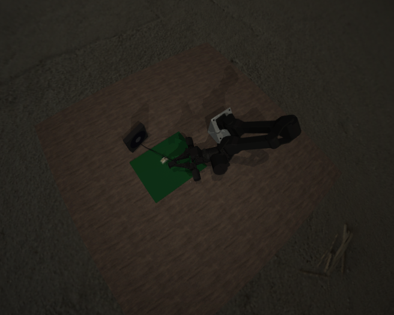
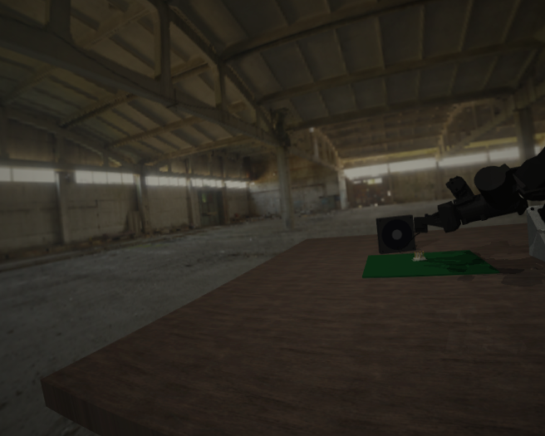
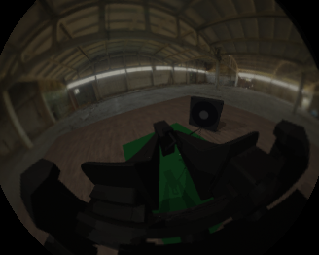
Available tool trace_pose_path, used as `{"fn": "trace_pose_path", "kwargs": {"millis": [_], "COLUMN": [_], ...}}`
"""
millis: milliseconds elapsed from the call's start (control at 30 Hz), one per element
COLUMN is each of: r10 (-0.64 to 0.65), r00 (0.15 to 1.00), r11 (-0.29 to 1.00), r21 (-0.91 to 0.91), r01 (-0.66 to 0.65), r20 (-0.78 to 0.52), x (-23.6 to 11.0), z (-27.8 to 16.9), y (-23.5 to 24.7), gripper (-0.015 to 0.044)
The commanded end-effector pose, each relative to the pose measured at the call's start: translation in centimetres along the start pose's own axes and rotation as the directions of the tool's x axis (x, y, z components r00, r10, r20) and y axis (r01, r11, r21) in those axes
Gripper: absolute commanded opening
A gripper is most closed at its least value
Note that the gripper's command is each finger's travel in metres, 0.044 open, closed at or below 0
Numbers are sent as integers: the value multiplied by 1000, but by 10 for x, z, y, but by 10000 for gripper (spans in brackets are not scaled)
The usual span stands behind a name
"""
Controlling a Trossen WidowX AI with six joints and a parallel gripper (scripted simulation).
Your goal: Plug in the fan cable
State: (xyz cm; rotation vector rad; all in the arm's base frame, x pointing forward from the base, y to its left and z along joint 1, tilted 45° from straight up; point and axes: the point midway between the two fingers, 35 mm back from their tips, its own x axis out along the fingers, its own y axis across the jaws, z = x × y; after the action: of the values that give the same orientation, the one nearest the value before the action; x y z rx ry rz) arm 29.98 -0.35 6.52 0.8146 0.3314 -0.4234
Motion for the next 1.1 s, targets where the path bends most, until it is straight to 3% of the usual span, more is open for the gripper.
{"fn": "trace_pose_path", "kwargs": {"millis": [0,1067], "r10": [10,-7], "r00": [1000,1000], "r11": [1000,1000], "r21": [18,5], "r01": [-10,7], "r20": [18,0], "x": [-3,-3], "z": [2,3], "y": [0,-1], "gripper": [0,0]}}
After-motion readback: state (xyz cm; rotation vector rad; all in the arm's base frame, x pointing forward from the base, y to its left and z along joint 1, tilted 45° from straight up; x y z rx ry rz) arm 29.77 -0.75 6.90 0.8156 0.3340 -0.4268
